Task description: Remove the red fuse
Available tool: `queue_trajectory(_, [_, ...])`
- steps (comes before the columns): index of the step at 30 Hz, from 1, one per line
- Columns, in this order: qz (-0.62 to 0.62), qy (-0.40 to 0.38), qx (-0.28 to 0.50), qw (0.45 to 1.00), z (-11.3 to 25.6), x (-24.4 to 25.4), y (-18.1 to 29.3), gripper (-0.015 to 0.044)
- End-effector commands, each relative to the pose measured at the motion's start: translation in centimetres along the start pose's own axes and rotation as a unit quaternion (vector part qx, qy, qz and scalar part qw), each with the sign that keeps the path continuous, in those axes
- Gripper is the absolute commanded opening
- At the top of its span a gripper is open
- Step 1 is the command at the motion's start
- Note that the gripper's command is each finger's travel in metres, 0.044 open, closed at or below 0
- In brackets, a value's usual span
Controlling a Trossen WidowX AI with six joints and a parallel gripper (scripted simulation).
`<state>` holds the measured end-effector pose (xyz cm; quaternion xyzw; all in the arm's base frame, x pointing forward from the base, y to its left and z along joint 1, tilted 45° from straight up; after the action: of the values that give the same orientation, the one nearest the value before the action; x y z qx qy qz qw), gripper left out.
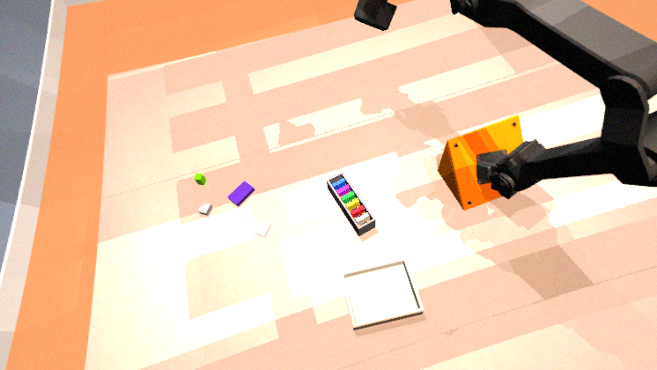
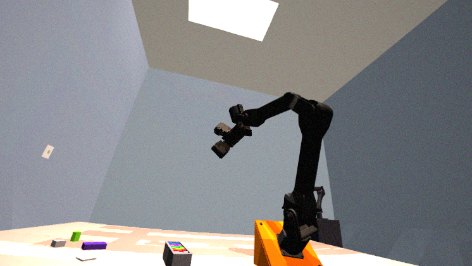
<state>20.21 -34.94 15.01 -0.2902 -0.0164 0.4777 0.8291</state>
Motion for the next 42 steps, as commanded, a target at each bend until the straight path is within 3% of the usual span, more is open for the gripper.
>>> queue_trajectory(1, [0.042, -0.060, 0.027, 0.997, -0.7, 3.1, 0.1, 0.0074])
queue_trajectory(12, [0.159, -0.302, 0.122, 0.932, -0.8, 15.6, 0.9, 0.0074])
queue_trajectory(23, [0.230, -0.522, 0.274, 0.774, 3.2, 28.2, 4.6, 0.0074])
queue_trajectory(27, [0.233, -0.542, 0.297, 0.751, 4.8, 29.7, 5.3, 0.0074])
queue_trajectory(42, [0.233, -0.542, 0.297, 0.751, 4.6, 30.4, 6.0, 0.0074])
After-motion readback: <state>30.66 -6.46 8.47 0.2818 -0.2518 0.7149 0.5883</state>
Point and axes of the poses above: the point midway between the two fingers, 35 mm back from their tips, its own z axis back along the fingers, its own x axis across the jaws, y = z × x, the point moved 9 cm from there along z, back along the fingers, and after that the axes turned 8 degrees about -z, right-handed, at the moved point
